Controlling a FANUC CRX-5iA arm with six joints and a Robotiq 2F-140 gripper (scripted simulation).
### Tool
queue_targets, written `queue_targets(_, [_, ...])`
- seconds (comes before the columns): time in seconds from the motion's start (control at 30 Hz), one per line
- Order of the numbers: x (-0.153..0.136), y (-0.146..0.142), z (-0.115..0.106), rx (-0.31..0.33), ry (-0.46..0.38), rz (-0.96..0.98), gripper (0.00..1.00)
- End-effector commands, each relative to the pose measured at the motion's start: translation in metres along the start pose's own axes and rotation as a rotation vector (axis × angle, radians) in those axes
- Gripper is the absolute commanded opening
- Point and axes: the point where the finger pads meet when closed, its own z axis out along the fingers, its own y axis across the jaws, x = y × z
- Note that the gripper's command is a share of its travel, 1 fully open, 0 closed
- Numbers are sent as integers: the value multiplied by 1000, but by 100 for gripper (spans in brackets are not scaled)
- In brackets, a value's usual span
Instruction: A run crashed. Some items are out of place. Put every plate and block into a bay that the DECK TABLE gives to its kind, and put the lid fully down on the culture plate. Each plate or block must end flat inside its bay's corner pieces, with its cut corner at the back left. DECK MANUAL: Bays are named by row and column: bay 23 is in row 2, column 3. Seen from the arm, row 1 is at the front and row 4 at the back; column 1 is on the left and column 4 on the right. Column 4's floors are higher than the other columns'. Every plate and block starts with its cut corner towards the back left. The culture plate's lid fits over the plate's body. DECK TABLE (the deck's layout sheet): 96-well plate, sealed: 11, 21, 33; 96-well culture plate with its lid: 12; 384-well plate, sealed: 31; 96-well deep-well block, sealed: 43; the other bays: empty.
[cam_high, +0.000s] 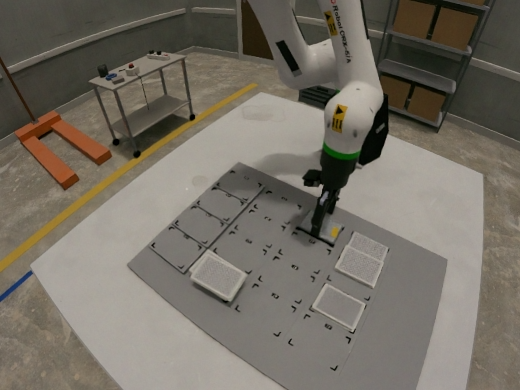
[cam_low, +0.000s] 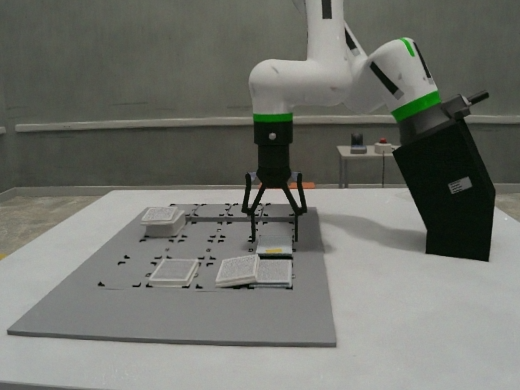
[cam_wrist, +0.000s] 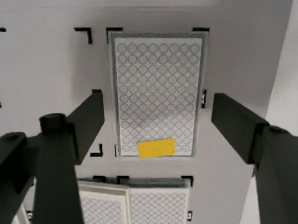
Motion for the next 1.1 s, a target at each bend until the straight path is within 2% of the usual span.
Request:
queue_targets(0.0, [0,-1,-6,-1,0,0,70])
queue_targets(1.07, [0,-1,-43,-1,0,0,70])
